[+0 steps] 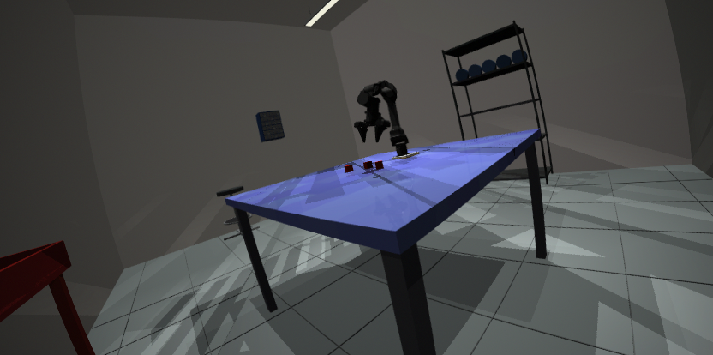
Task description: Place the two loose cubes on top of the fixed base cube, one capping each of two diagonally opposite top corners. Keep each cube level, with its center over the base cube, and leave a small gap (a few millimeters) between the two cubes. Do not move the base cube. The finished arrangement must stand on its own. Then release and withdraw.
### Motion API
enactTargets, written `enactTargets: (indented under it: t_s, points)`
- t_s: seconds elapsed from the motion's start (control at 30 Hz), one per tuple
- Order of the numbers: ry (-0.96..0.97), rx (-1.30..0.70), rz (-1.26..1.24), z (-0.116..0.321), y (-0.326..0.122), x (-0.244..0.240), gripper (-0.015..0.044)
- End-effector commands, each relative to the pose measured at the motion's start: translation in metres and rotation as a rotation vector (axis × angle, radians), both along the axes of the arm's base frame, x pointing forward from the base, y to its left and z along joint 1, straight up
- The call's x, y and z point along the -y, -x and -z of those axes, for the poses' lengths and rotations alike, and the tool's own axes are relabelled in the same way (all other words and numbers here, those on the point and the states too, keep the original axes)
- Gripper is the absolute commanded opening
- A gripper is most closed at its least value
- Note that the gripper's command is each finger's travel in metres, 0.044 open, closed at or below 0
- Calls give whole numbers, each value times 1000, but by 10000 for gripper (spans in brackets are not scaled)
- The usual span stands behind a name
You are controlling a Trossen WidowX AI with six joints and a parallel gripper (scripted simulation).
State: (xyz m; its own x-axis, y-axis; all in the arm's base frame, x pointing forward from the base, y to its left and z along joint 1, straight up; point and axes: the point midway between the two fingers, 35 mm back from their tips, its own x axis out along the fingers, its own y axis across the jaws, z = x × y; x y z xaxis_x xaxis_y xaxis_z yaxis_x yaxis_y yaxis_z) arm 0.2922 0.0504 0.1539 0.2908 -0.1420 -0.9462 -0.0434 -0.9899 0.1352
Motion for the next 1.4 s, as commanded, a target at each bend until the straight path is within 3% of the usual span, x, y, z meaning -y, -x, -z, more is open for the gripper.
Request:
enactTargets:
  t_s: [0.0, 0.13, 0.97, 1.37]
  points:
    - [-3, 0, 10, 0, 0, 1, 374]
    - [-52, -8, 216, -1, -7, 24, 269]
    - [-379, -43, 1764, -2, 2, 201, 265]
    - [-387, -45, 1805, 0, 3, 206, 265]
